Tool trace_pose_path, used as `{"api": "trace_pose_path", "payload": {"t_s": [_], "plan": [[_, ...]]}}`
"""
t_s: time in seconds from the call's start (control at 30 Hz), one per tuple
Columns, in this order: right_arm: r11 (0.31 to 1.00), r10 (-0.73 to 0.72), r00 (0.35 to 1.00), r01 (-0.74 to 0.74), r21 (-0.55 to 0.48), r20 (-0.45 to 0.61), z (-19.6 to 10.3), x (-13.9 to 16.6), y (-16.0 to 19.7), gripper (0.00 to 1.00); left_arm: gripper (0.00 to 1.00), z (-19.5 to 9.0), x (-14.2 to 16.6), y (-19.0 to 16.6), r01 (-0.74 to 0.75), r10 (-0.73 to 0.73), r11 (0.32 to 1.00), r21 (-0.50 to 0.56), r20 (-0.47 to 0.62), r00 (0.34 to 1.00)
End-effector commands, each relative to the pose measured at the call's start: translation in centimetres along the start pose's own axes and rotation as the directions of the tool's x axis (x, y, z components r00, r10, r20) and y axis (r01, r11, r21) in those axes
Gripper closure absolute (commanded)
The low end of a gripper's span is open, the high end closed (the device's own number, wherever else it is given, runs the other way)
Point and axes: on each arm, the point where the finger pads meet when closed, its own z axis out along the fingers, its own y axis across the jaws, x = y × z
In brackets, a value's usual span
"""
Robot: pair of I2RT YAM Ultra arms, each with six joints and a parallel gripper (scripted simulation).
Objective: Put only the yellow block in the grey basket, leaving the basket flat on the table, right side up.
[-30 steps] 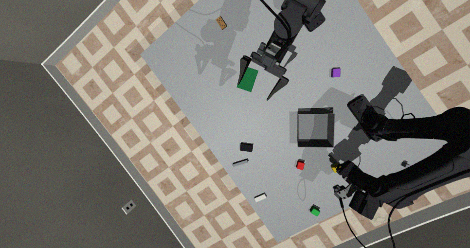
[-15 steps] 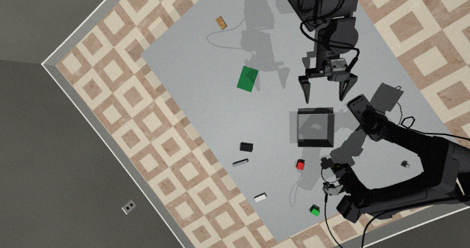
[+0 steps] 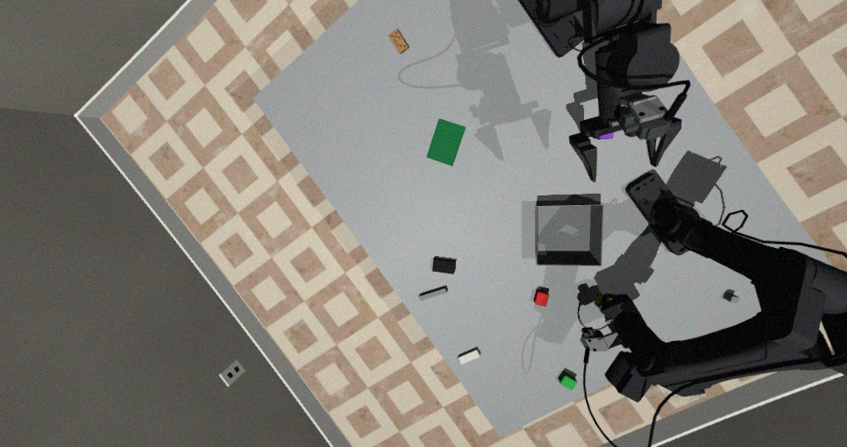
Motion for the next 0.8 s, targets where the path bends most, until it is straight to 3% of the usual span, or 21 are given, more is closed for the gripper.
{"api": "trace_pose_path", "payload": {"t_s": [0.0,0.67,0.77], "plan": [[1.0,-0.003,1.0,0.002,0.011,0.028,-0.8,-0.7,-0.1,0.0,0.47,-0.3,-1.0,0.6,-0.022,0.022,0.999,-0.025,0.021,1.0],[1.0,0.0,1.0,0.0,0.013,0.031,-0.7,-0.9,-0.3,0.0,0.64,2.7,-1.1,0.6,-0.014,0.014,1.0,-0.019,0.012,1.0],[1.0,0.0,1.0,0.0,0.013,0.031,-0.7,-0.9,-0.3,0.0,0.68,2.0,-1.5,0.9,-0.016,0.017,0.999,-0.033,0.036,0.999]]}}
